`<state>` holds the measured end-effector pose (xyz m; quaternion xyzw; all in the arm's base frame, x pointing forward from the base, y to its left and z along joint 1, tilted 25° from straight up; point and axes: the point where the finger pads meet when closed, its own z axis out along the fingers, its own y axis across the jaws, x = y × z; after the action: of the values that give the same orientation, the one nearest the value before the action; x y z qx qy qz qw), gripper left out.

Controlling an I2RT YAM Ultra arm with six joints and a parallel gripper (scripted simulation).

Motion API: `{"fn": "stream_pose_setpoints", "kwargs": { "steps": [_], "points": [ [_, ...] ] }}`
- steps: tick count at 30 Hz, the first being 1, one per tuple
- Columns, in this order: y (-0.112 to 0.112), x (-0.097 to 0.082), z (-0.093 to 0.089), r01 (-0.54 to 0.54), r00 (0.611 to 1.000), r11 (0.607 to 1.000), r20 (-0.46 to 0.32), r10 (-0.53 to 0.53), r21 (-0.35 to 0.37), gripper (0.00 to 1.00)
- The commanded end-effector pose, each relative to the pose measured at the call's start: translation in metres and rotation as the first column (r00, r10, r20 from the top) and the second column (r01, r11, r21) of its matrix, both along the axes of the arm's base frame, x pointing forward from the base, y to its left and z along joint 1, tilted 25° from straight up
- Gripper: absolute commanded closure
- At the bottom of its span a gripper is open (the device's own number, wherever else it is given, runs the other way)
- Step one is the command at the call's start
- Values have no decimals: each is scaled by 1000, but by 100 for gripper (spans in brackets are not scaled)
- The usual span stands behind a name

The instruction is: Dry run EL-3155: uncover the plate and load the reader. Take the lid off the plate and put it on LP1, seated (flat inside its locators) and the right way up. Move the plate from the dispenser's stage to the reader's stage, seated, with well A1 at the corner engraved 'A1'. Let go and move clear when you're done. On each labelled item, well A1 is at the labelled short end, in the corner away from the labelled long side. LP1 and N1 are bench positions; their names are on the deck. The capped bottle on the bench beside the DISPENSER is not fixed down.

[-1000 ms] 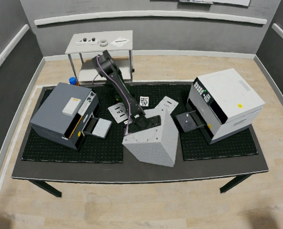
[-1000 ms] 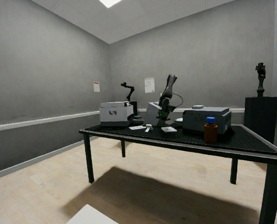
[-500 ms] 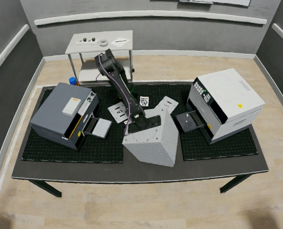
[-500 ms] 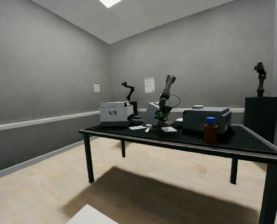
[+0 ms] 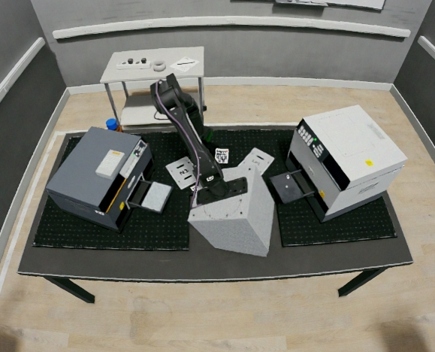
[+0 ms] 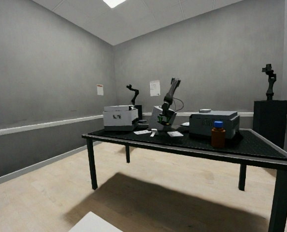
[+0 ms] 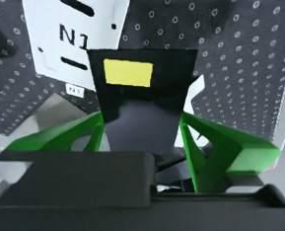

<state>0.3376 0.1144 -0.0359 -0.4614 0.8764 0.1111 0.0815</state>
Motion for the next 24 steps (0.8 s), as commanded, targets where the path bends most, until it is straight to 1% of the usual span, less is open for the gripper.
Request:
{"fn": "stream_pose_setpoints", "kwargs": {
  "steps": [1,3,5,6,7,12,14,20,22,24],
  "points": [
    [-8,17,2,63,998,998,8,-63,18,14],
    [-12,19,0,85,996,996,3,-85,20,14],
    [-12,18,0,107,994,994,-11,-107,20,14],
    [-12,19,4,118,993,993,-5,-118,24,14],
    [-15,18,-2,129,991,991,-20,-129,21,14],
    [-26,24,-7,184,983,983,-32,-183,26,14],
    [-26,24,-7,184,983,983,-32,-183,26,14],
    [-40,29,-14,249,967,968,-56,-247,28,14],
    [-41,28,-14,270,961,962,-68,-268,27,14],
    [-40,30,-8,291,955,956,-62,-289,33,14]
  ]
}}
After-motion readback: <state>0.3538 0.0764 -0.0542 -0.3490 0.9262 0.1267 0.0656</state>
